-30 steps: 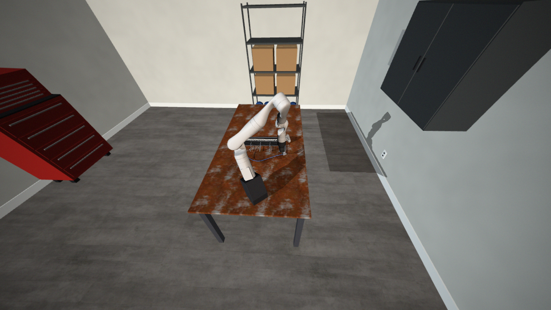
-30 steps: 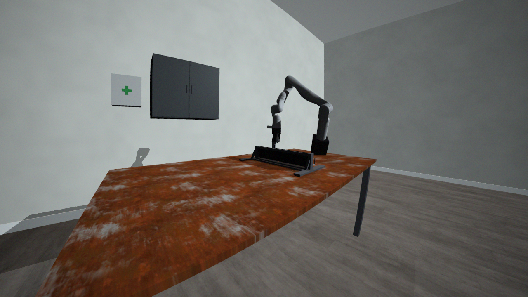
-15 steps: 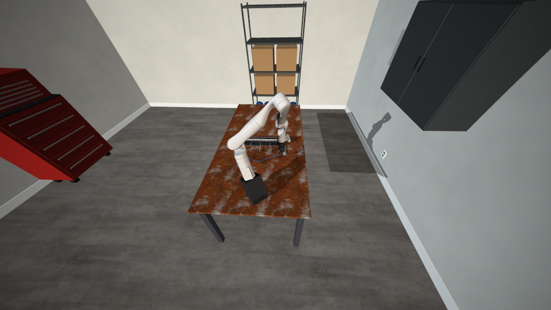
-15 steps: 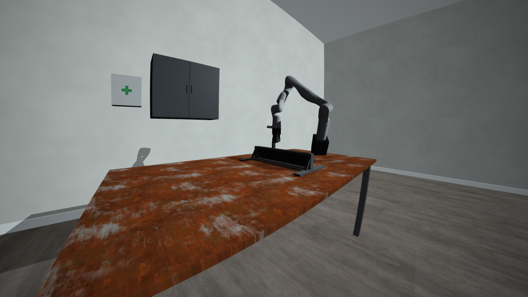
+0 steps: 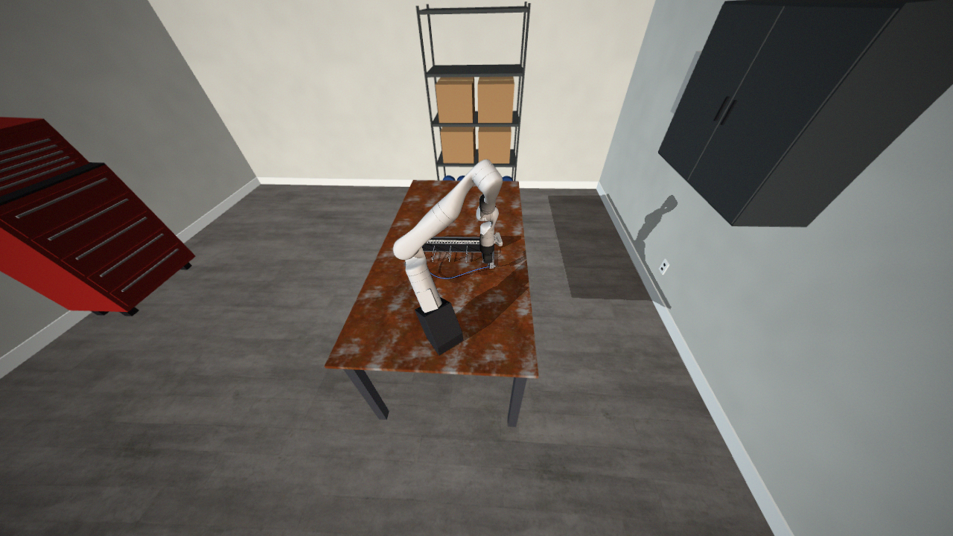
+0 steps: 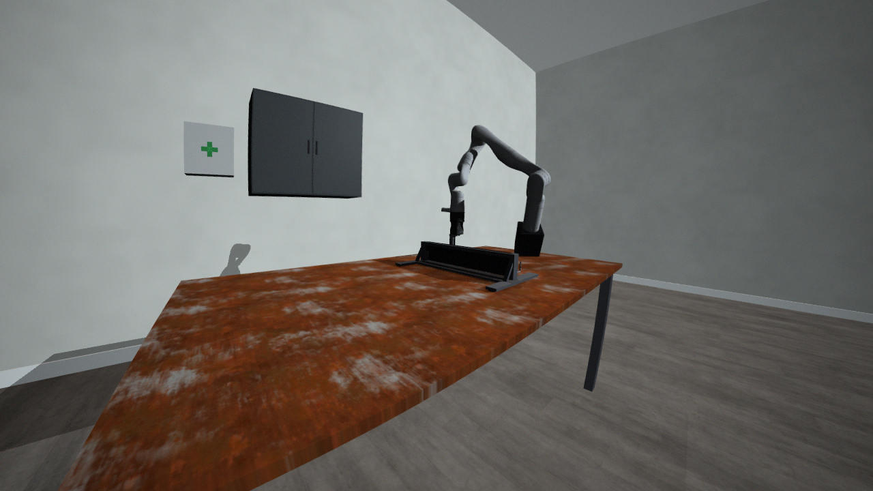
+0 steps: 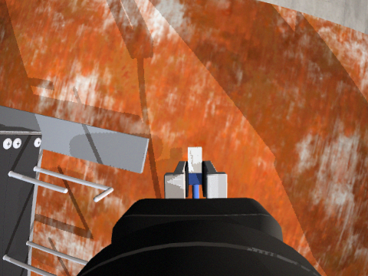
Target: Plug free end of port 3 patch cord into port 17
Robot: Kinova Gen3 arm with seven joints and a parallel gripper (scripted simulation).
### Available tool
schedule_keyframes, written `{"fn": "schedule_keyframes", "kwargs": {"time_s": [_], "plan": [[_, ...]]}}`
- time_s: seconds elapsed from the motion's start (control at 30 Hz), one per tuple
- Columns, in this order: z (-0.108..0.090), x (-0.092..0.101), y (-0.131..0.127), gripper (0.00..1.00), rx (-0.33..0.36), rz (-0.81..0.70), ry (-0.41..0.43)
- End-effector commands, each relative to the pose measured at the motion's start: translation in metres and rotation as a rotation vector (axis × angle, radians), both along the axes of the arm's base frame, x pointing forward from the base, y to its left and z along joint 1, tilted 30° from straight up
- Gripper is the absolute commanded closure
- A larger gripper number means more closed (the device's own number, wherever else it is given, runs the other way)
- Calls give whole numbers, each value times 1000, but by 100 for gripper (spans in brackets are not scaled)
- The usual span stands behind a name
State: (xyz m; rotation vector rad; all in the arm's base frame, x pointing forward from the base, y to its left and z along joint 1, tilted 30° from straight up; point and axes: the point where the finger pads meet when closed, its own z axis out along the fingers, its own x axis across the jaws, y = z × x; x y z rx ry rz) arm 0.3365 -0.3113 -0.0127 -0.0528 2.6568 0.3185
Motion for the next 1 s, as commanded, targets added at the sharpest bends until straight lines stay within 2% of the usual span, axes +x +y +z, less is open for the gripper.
{"fn": "schedule_keyframes", "kwargs": {"time_s": [0.0,0.97], "plan": [[0,0,-1,100,-1,-1,0],[8,5,6,100,-34,63,-17]]}}
